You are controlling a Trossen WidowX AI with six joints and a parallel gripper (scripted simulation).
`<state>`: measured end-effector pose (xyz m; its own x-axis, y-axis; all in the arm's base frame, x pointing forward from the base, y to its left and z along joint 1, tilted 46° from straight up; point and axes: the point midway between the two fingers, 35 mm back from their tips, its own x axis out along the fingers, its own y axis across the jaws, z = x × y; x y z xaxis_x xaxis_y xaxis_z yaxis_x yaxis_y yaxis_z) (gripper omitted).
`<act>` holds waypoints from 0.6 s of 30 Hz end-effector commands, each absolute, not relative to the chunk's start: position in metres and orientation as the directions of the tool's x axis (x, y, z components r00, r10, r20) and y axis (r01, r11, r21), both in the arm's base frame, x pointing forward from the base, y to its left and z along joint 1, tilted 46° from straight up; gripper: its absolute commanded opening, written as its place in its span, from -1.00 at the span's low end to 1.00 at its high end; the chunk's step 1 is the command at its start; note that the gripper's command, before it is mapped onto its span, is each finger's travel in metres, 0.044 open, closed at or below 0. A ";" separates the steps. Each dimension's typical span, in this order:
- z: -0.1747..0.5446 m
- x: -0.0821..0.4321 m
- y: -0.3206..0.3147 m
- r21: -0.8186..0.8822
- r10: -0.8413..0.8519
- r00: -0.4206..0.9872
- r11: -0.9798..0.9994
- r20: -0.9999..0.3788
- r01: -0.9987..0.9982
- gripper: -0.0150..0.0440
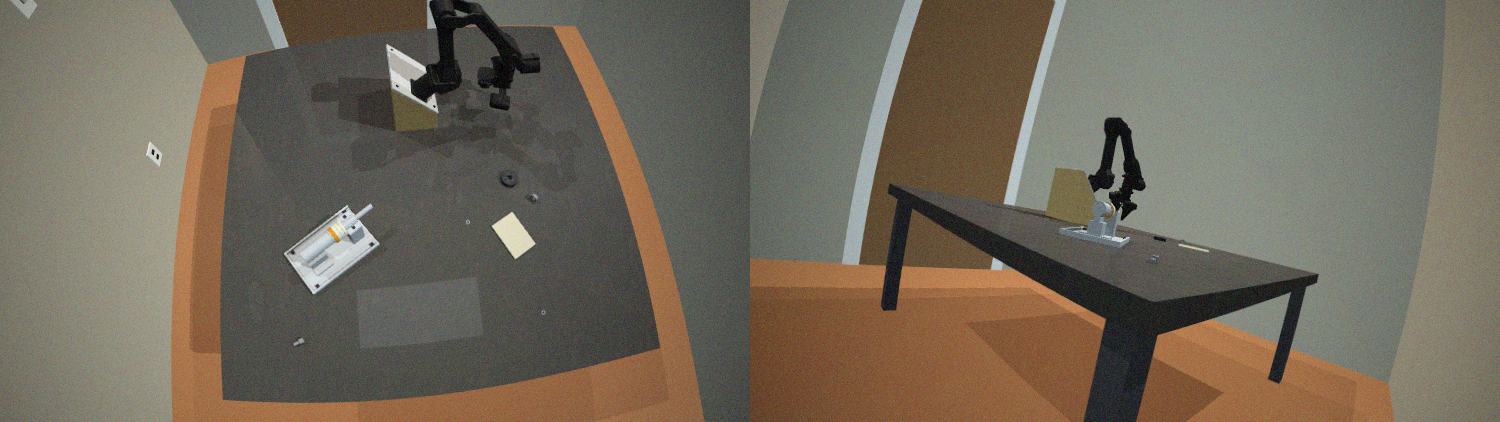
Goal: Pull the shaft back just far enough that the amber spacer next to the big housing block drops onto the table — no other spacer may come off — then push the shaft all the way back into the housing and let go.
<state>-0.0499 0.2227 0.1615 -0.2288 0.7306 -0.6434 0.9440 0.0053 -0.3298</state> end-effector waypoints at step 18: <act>0.127 0.154 0.261 -0.536 0.647 0.316 -0.757 -0.694 0.373 1.00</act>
<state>0.1138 0.2651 0.1371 0.2304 0.6909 -0.6853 0.5394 -0.6768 -0.5010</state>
